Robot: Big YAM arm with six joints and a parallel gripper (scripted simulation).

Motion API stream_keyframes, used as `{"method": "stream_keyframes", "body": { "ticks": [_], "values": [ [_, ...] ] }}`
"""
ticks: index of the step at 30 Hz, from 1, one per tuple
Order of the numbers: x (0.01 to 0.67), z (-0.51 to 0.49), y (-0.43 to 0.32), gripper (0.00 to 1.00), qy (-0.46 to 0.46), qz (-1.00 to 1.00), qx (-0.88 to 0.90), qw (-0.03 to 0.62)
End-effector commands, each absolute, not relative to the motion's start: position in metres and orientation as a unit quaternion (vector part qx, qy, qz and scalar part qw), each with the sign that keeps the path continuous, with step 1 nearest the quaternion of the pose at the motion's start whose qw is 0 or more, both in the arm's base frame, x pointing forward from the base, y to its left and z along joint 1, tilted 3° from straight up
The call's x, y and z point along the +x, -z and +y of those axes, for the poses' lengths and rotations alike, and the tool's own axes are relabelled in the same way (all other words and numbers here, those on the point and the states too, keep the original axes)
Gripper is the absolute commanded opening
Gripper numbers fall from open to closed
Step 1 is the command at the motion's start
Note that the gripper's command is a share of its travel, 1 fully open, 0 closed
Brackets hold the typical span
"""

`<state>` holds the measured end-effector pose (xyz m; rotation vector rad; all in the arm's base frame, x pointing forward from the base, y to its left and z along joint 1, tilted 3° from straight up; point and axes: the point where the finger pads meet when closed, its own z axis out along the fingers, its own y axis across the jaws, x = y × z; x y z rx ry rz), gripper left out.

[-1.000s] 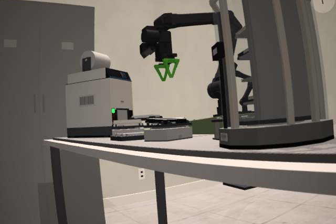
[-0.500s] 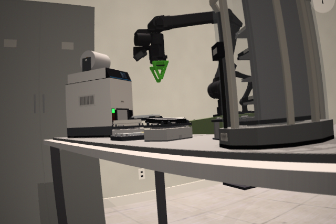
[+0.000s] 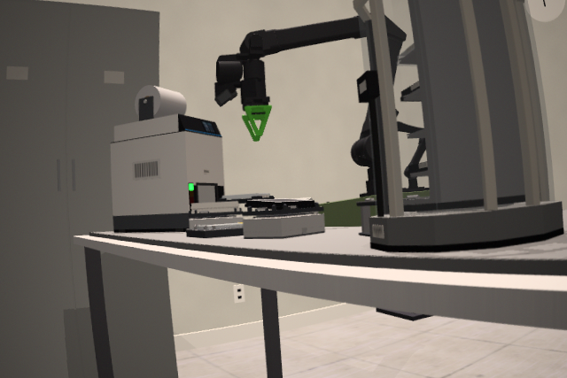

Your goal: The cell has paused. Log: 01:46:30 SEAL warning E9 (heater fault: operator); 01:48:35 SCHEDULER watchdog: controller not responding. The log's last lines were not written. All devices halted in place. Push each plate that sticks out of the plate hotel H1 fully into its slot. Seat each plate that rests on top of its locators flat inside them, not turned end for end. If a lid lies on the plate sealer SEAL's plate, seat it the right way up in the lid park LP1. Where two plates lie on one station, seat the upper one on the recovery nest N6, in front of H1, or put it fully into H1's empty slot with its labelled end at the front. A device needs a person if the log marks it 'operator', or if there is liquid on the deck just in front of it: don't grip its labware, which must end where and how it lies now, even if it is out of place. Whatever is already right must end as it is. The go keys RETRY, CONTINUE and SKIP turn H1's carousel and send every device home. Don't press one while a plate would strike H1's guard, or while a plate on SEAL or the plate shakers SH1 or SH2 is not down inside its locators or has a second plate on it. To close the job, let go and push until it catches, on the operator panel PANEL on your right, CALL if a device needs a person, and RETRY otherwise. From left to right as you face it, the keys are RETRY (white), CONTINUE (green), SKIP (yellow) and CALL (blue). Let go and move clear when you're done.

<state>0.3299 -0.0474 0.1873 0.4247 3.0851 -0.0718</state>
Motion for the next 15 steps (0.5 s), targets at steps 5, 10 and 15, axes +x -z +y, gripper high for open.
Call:
{"method": "stream_keyframes", "body": {
  "ticks": [5, 10, 15],
  "values": [
    [0.362, -0.069, -0.209, 1.00, 0.022, 0.991, 0.121, 0.044],
    [0.369, -0.085, -0.210, 1.00, 0.023, 0.991, 0.121, 0.045],
    [0.366, -0.101, -0.211, 1.00, 0.022, 0.979, 0.198, 0.045]
  ]
}}
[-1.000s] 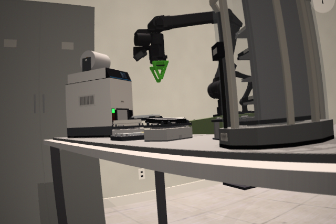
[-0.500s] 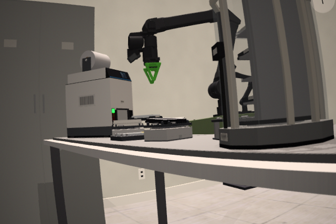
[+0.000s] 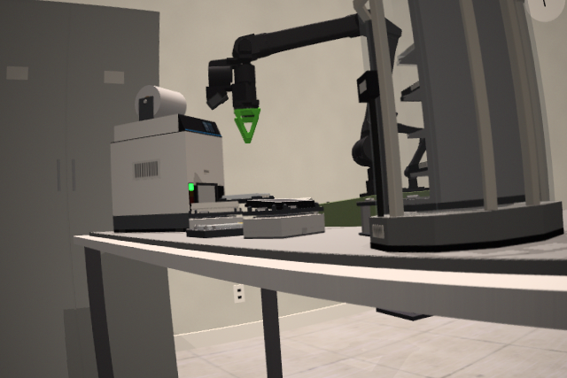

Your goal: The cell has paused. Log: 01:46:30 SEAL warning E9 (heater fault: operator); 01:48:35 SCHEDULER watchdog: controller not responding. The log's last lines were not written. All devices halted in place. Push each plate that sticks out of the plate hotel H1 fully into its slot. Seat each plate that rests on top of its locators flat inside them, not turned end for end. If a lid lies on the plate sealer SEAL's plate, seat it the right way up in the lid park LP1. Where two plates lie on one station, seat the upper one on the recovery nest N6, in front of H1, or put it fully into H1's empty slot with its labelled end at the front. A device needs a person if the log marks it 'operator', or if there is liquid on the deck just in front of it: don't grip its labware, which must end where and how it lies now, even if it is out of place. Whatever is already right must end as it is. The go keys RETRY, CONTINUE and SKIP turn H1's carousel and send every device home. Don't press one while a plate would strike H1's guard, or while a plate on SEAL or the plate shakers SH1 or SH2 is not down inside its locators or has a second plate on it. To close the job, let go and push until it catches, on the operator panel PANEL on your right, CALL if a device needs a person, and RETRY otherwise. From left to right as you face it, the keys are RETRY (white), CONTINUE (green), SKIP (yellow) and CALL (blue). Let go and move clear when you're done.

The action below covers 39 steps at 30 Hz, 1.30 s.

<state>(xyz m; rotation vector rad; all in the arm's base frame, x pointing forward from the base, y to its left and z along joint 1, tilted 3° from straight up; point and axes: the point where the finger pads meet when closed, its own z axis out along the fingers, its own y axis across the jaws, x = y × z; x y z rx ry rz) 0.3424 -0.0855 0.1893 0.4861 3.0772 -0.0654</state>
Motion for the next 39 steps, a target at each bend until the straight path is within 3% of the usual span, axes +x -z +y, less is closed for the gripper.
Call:
{"method": "stream_keyframes", "body": {
  "ticks": [1, 11, 39],
  "values": [
    [0.366, -0.104, -0.211, 1.00, 0.021, 0.975, 0.214, 0.045],
    [0.362, -0.133, -0.212, 1.00, 0.018, 0.938, 0.342, 0.048],
    [0.350, -0.215, -0.215, 1.00, 0.023, 0.942, 0.331, 0.048]
  ]
}}
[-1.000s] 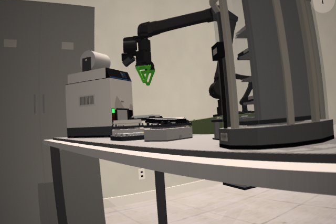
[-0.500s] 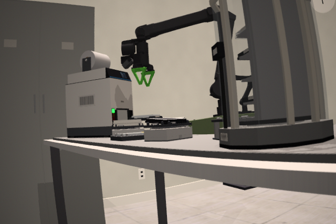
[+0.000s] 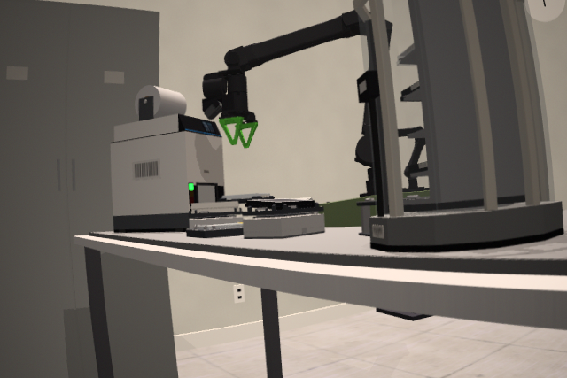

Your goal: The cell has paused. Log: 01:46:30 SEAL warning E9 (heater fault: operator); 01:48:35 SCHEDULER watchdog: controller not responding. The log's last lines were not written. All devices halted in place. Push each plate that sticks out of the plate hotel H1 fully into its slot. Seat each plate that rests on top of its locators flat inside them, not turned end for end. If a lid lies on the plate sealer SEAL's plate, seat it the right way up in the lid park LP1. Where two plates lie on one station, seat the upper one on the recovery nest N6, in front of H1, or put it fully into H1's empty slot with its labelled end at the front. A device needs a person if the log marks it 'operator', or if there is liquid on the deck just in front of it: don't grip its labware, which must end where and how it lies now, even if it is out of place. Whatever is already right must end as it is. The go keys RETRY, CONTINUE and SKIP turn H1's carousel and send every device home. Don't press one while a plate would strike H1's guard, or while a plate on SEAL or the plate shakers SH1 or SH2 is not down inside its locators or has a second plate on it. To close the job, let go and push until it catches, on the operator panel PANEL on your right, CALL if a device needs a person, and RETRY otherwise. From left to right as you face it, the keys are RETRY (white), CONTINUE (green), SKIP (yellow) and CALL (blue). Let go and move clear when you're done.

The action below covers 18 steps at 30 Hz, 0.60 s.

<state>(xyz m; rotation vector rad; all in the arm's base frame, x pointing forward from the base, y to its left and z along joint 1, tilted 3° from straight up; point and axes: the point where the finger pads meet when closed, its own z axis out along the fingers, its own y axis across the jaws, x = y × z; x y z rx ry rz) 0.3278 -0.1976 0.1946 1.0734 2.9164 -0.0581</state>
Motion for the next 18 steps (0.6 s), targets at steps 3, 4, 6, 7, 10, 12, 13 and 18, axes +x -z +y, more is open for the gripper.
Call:
{"method": "stream_keyframes", "body": {
  "ticks": [3, 4, 6, 7, 10, 12, 13, 18],
  "values": [
    [0.348, -0.226, -0.215, 1.00, 0.023, 0.942, 0.331, 0.047],
    [0.348, -0.229, -0.215, 1.00, 0.024, 0.942, 0.331, 0.047],
    [0.347, -0.236, -0.216, 1.00, 0.024, 0.942, 0.331, 0.046],
    [0.346, -0.239, -0.216, 1.00, 0.024, 0.942, 0.331, 0.046],
    [0.344, -0.249, -0.216, 1.00, 0.024, 0.942, 0.331, 0.045],
    [0.343, -0.256, -0.216, 1.00, 0.025, 0.942, 0.331, 0.044],
    [0.342, -0.259, -0.216, 1.00, 0.025, 0.942, 0.331, 0.044],
    [0.340, -0.269, -0.217, 1.00, 0.025, 0.942, 0.331, 0.042]
  ]
}}
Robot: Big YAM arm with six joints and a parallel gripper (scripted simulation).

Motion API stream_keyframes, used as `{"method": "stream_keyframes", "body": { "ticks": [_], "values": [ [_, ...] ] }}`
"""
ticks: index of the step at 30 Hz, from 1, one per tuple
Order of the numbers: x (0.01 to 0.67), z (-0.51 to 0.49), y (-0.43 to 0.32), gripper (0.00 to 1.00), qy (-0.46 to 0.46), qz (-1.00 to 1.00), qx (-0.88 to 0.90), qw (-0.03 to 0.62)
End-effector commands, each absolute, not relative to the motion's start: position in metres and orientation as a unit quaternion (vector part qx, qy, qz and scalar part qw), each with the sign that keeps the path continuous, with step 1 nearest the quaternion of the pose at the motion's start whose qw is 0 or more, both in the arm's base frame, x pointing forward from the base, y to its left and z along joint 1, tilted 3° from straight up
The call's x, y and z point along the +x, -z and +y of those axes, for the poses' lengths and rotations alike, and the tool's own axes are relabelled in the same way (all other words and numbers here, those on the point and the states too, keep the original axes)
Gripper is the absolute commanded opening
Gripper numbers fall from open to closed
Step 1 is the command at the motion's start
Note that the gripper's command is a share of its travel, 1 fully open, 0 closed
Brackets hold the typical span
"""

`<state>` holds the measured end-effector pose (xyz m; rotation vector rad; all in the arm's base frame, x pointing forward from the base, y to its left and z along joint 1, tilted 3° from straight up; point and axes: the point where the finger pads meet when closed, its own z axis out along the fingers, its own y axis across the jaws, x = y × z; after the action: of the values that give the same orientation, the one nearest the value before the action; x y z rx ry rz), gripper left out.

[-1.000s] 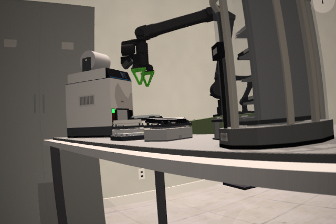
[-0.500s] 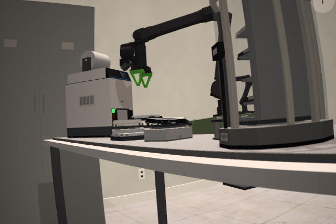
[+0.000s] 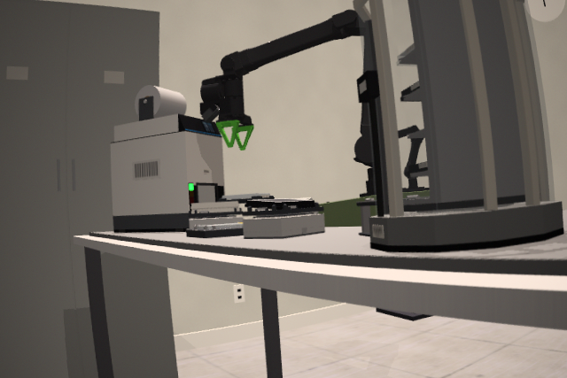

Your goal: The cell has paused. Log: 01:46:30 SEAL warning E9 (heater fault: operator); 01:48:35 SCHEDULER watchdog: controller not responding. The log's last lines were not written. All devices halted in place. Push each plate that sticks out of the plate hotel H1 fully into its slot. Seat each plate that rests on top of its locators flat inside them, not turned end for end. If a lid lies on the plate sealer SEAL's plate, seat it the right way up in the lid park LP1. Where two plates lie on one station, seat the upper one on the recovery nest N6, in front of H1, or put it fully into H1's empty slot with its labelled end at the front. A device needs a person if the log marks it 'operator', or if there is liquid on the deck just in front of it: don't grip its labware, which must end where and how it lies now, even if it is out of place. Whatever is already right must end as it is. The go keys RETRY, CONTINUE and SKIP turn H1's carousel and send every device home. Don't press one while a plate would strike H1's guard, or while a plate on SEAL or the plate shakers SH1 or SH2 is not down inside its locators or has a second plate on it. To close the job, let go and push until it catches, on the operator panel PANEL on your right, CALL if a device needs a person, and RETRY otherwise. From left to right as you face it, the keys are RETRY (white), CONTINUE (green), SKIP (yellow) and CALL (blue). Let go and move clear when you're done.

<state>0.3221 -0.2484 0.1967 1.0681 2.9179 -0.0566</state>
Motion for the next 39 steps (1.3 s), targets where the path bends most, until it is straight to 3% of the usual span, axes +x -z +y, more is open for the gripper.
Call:
{"method": "stream_keyframes", "body": {
  "ticks": [1, 39],
  "values": [
    [0.3396, -0.2721, -0.2168, 1.00, 0.025, 0.946, 0.320, 0.041],
    [0.3434, -0.2672, -0.2168, 1.00, 0.039, 0.996, -0.077, 0.028]
  ]
}}
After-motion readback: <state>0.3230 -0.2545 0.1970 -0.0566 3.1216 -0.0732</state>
